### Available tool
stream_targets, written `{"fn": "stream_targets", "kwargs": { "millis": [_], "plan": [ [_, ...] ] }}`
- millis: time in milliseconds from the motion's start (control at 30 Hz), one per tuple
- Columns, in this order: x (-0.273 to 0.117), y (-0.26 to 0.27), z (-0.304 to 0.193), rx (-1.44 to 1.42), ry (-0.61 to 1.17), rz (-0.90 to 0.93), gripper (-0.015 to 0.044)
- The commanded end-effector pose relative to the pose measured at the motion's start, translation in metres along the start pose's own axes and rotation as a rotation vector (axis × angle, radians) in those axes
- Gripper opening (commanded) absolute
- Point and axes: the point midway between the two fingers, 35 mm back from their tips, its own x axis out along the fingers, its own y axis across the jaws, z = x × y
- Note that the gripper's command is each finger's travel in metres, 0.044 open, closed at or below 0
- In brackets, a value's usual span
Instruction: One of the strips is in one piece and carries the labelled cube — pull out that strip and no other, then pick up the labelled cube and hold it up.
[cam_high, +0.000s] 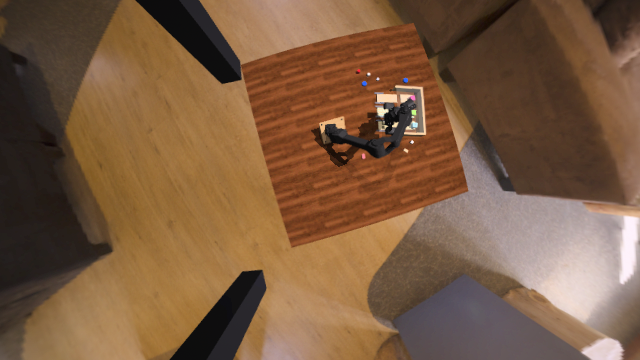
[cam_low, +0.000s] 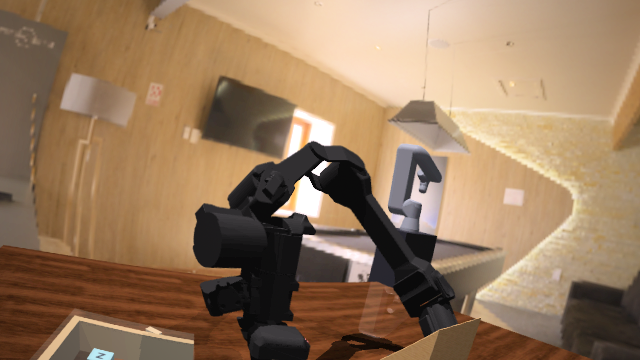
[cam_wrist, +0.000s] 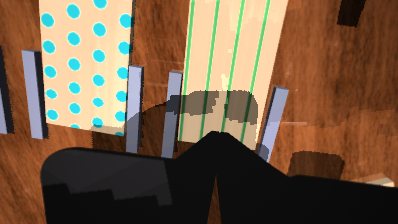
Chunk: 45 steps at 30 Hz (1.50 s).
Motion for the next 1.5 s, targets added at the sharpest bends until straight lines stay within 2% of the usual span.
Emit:
{"fn": "stream_targets", "kwargs": {
  "millis": [0,767,1467],
  "plan": [
    [0.008,-0.001,-0.001,-0.007,0.005,-0.006,0.0],
    [0.045,-0.004,0.001,-0.006,0.004,-0.01,0.0],
    [0.047,-0.004,0.001,-0.006,0.004,-0.011,0.0]
  ]
}}
